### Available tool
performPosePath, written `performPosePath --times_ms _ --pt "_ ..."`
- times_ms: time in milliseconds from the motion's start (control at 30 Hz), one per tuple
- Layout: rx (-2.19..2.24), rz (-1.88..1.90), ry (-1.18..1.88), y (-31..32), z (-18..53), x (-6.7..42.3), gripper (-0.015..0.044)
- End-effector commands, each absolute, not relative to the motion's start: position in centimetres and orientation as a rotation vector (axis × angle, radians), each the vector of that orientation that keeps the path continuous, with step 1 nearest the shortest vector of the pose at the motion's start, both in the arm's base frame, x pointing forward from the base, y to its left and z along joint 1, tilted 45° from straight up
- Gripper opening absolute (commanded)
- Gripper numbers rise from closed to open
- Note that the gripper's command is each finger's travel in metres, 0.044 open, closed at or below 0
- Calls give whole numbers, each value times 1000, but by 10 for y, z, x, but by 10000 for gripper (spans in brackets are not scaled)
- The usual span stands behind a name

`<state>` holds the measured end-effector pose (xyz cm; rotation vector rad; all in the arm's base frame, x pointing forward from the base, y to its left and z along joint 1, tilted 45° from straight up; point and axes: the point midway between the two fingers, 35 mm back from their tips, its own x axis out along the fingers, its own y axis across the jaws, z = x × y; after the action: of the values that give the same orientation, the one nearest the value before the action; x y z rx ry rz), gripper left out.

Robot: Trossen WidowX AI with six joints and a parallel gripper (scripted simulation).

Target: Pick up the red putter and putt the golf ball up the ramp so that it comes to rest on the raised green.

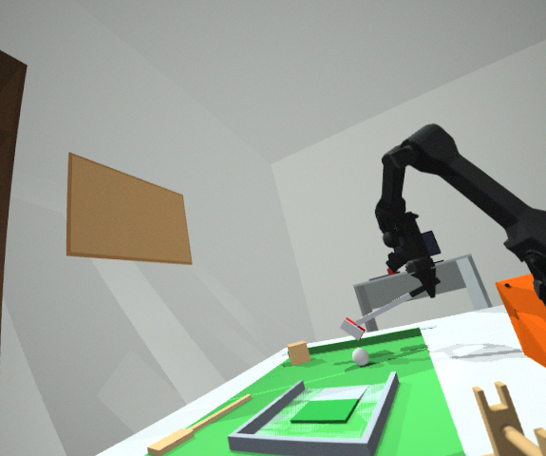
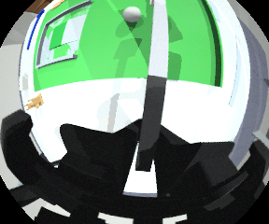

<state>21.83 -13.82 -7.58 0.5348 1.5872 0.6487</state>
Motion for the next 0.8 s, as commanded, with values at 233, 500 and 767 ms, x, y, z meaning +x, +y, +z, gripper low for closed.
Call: performPosePath --times_ms 233,500,767 --pt "548 652 1587 -120 -92 216 0" --pt "548 652 1586 -112 -101 215 0" --pt "549 653 1586 -103 -110 213 0"
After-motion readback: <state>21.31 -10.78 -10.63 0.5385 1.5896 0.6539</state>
